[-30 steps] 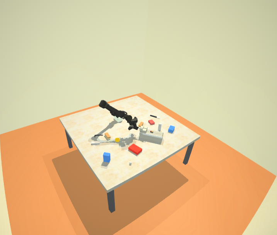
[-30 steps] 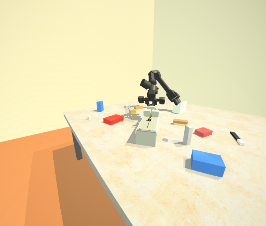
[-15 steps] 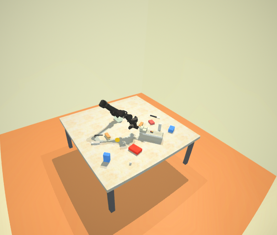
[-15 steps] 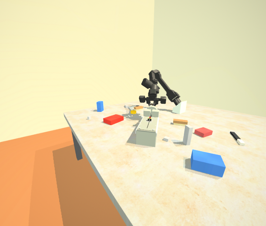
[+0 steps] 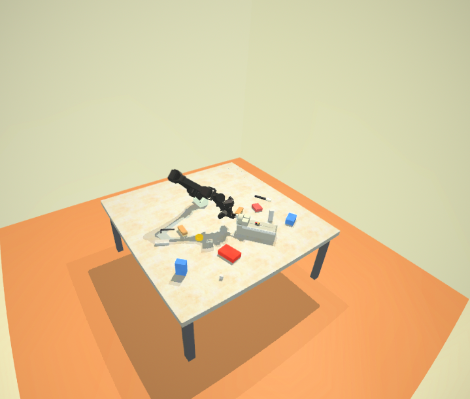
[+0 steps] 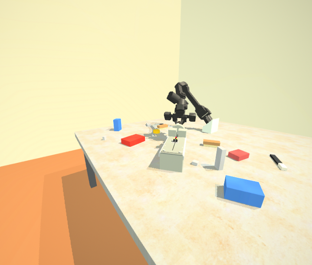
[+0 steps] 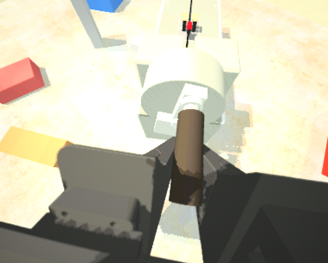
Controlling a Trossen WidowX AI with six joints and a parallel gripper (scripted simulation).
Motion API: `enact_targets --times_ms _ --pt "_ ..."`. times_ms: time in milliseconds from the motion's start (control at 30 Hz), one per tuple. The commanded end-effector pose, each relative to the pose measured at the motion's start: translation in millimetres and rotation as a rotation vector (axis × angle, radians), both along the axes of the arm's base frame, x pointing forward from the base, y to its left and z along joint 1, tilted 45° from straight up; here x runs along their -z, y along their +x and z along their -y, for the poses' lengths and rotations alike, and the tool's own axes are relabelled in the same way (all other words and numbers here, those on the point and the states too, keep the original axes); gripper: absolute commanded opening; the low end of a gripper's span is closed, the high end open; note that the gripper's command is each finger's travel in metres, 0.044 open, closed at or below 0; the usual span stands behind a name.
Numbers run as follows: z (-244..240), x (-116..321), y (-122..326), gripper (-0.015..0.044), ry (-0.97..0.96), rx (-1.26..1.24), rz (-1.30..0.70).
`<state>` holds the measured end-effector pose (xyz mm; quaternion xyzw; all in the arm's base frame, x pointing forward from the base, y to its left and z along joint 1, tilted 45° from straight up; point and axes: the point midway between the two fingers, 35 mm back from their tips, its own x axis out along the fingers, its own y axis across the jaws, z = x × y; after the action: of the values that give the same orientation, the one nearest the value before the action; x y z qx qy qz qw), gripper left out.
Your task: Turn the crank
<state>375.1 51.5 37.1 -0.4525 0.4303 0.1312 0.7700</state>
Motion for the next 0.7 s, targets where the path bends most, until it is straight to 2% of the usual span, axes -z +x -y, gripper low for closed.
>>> enact_targets --times_ms 0,667 --pt "-6.2 4.2 -5.8 0.0 0.003 -0.017 -0.013" --pt "-7.5 7.3 -8.1 0.0 0.003 -0.017 -0.013"
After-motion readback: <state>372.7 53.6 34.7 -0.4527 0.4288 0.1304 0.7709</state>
